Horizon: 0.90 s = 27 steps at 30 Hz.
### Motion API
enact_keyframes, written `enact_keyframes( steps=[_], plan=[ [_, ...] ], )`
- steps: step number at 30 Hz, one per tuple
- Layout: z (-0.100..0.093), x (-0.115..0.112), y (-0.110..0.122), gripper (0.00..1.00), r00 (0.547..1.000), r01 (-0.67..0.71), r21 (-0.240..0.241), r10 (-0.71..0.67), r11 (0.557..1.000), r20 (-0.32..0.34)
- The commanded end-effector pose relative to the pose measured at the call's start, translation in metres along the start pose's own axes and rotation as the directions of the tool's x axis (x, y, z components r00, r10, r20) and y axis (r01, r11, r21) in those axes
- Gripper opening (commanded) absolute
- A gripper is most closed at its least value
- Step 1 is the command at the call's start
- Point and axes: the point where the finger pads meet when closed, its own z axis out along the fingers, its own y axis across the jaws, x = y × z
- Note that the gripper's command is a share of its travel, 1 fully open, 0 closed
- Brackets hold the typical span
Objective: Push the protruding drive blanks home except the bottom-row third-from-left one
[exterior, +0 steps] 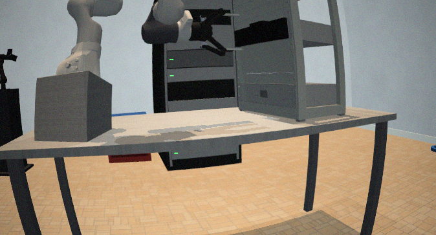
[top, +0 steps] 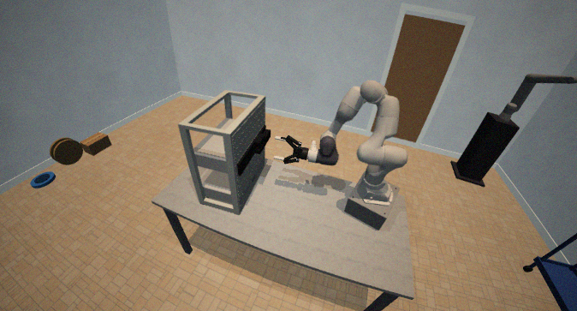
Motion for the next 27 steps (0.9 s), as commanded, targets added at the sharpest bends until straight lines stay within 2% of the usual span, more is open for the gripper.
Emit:
enact_keyframes(
  steps=[1, 9, 27],
  plan=[
    [0.015, -0.002, 0.005, 1.00, 1.000, 0.027, -0.011, -0.028, 1.000, -0.014],
    [0.033, -0.011, 0.006, 1.00, 1.000, 0.027, -0.011, -0.028, 1.000, -0.014],
    [0.034, -0.011, 0.007, 1.00, 1.000, 0.027, -0.011, -0.028, 1.000, -0.014]
  ],
)
